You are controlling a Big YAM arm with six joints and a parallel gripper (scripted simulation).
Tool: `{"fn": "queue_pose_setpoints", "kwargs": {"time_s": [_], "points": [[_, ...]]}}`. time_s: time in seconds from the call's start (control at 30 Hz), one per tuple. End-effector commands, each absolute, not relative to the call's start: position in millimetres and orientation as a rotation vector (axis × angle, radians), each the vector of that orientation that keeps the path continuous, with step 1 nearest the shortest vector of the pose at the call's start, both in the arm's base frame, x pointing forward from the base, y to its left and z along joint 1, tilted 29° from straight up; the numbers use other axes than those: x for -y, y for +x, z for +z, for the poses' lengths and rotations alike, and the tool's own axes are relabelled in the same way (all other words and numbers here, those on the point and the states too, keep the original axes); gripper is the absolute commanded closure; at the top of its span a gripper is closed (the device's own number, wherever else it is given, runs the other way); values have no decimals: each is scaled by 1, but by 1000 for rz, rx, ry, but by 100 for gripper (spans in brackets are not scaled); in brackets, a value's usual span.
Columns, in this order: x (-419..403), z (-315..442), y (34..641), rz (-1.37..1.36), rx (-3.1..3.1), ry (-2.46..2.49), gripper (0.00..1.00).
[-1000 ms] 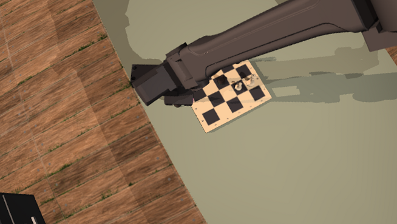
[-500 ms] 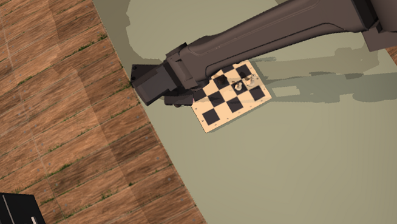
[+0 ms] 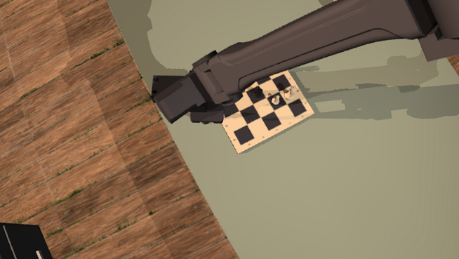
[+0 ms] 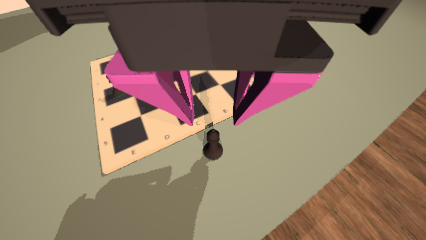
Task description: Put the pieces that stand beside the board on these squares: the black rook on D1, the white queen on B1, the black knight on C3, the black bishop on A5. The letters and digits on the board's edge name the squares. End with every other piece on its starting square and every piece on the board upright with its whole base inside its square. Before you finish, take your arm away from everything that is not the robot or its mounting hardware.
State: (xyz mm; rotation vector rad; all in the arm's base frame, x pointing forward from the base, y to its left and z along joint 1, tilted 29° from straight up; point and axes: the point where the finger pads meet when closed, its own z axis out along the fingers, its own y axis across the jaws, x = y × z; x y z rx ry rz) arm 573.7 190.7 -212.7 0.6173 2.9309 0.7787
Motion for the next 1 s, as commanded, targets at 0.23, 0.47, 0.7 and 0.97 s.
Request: {"fn": "queue_pose_setpoints", "kwargs": {"time_s": [0.23, 0.47, 0.7, 0.97], "points": [[-207, -228, 586, 785, -2910, 609, 65], [-212, -238, 587, 786, -2911, 609, 65], [-205, -234, 597, 789, -2890, 625, 65], [-205, -237, 593, 786, -2899, 626, 65]]}}
